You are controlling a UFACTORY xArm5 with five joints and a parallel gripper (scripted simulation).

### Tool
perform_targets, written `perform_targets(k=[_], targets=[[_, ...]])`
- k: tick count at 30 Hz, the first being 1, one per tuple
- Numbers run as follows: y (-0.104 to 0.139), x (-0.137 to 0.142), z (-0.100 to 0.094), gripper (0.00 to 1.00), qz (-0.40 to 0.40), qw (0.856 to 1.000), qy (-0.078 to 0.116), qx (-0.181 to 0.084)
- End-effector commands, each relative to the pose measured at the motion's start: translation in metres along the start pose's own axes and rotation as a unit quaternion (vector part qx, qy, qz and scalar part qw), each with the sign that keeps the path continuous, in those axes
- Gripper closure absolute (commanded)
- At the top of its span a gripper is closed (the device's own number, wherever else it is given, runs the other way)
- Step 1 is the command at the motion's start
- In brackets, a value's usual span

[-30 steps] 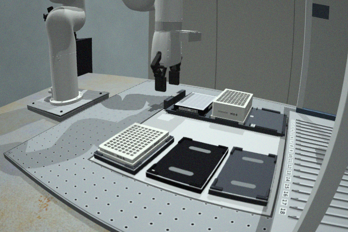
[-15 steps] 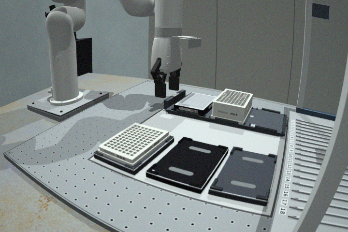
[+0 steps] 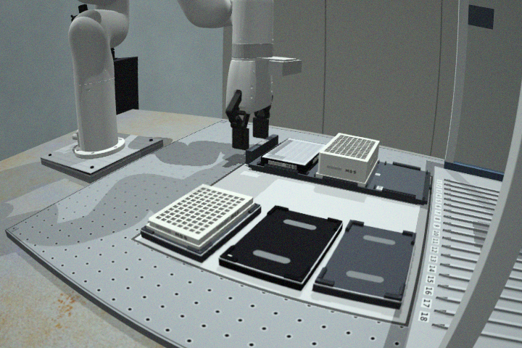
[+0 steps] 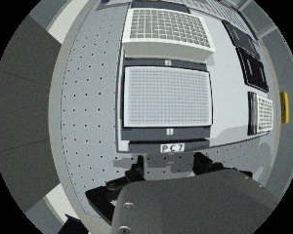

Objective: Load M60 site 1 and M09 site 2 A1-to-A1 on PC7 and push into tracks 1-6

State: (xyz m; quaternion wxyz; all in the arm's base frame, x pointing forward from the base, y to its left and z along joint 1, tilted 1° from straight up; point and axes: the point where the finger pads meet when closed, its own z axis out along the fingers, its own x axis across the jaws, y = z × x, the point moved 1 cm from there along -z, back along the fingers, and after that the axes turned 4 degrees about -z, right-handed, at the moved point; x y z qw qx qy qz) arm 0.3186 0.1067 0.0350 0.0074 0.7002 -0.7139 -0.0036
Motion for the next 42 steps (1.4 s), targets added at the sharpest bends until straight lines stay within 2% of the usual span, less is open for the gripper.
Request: perform_targets(k=[1,22,42], targets=[[-0.001,0.000,0.001,0.19,0.000,1.000,-0.008,-0.001],[-0.001,-0.001,0.013,0.19,0.000,1.000,-0.008,-0.001],[-0.009,0.000,0.014,0.19,0.000,1.000,-0.008,-0.001]])
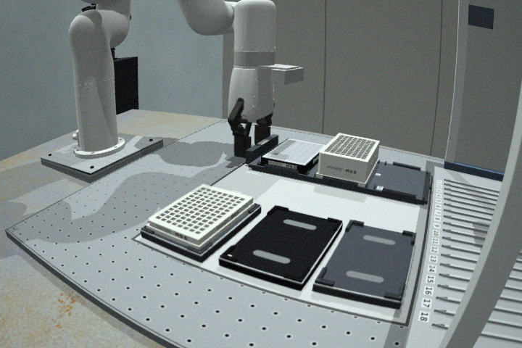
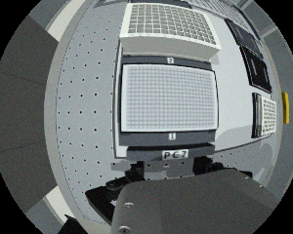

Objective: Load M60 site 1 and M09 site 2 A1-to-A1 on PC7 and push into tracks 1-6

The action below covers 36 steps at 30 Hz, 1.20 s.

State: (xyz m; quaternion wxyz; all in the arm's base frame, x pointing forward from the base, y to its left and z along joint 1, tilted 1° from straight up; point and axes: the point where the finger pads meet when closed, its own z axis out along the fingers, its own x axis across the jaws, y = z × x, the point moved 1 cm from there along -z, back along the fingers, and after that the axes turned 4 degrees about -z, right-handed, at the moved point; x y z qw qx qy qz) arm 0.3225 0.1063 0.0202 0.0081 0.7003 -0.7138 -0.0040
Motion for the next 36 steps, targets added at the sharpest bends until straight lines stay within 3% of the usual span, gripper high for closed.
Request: perform_targets(k=[1,36], targets=[[-0.006,0.000,-0.001,0.19,0.000,1.000,-0.009,0.000],[-0.037,0.002,-0.001,0.19,0.000,1.000,-0.009,0.000]])
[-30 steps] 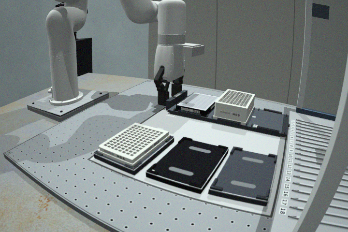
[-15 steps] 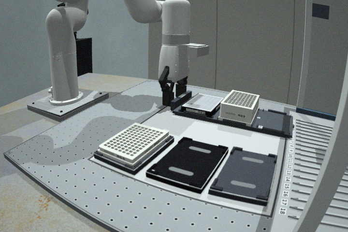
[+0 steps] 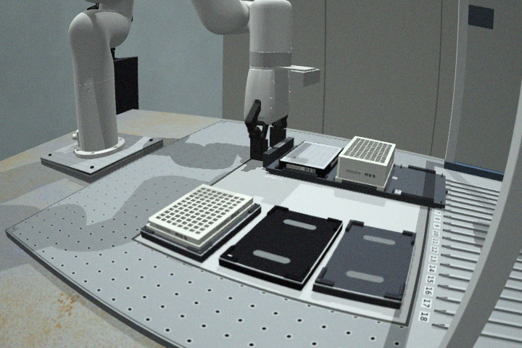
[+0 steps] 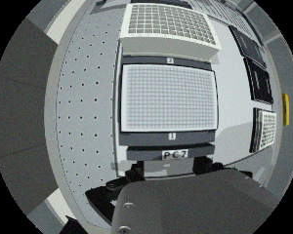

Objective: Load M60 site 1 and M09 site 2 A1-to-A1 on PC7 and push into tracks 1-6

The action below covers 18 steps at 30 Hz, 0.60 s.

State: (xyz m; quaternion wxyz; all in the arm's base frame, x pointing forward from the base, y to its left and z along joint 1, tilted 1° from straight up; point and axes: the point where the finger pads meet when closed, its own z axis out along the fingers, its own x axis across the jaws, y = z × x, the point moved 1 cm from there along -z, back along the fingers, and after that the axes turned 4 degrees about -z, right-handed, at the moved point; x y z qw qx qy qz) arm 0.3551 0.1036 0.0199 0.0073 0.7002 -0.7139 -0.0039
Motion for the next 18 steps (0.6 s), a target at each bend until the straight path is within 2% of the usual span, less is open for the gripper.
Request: perform_targets(k=[1,18], targets=[[-0.006,0.000,-0.001,0.19,0.000,1.000,-0.008,-0.001],[-0.021,0.001,-0.001,0.19,0.000,1.000,-0.008,-0.001]])
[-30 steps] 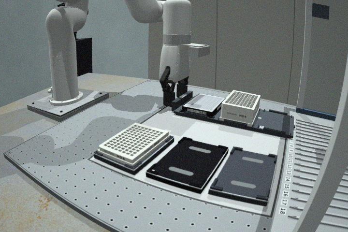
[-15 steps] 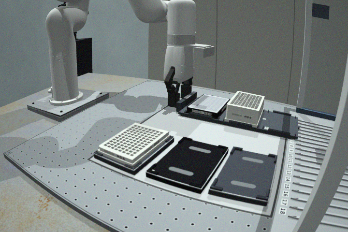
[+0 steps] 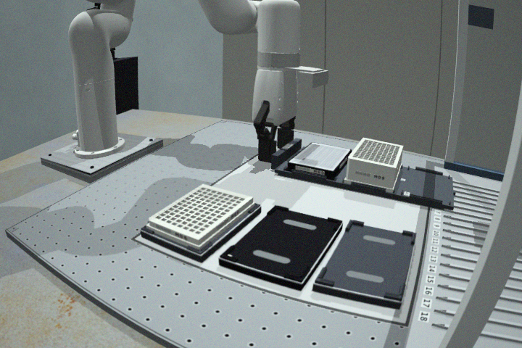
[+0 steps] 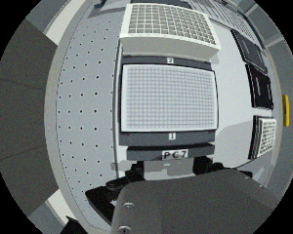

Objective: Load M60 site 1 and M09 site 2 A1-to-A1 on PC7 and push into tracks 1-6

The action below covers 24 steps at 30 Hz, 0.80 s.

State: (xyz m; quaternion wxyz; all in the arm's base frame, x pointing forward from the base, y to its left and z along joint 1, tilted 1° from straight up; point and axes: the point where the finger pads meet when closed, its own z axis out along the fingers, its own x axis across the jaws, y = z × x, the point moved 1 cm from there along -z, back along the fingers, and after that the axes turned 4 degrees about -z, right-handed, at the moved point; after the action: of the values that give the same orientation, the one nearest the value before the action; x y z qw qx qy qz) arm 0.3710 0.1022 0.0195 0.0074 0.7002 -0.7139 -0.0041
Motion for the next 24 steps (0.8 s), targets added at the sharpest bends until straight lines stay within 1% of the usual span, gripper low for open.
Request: perform_targets(k=[1,24], targets=[[-0.006,0.000,-0.001,0.19,0.000,1.000,-0.008,0.000],[-0.025,0.001,-0.001,0.19,0.000,1.000,-0.008,0.000]])
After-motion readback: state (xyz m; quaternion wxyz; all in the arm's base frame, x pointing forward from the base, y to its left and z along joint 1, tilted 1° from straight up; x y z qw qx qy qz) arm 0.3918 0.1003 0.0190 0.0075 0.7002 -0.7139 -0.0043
